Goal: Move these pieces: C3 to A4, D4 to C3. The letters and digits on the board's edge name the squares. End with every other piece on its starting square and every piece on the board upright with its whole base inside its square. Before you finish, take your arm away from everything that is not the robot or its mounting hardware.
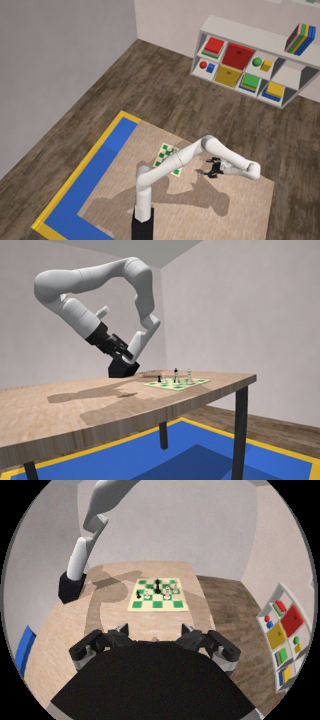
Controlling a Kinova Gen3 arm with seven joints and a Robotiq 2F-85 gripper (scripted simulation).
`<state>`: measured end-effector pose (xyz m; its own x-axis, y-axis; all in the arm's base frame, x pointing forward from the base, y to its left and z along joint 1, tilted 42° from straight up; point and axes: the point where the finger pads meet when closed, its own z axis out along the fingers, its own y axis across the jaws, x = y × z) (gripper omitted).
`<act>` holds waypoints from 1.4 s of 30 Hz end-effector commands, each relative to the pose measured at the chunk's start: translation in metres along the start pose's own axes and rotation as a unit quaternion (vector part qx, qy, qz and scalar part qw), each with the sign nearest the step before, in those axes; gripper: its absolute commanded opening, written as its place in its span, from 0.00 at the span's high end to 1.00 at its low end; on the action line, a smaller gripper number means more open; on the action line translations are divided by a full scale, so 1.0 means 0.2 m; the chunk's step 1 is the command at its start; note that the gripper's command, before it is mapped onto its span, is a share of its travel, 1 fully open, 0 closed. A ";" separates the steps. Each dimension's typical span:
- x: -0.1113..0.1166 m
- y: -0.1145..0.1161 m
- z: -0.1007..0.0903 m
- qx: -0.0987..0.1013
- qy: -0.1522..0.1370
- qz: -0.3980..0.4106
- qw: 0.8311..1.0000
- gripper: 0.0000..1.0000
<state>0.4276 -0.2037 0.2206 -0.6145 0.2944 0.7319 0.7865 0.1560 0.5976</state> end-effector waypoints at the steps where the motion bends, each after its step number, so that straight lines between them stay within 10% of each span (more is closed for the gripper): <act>1: 0.06 0.07 0.02 0.006 -0.015 -0.006 1.000 0.00; 22: 0.50 0.37 0.39 0.033 -0.212 -0.030 0.976 0.00; 42: 0.96 0.10 0.76 0.031 -0.393 -0.088 0.915 0.00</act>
<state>0.3481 -0.0112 0.3105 -0.5070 0.8389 0.1979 0.7281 0.2940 0.6192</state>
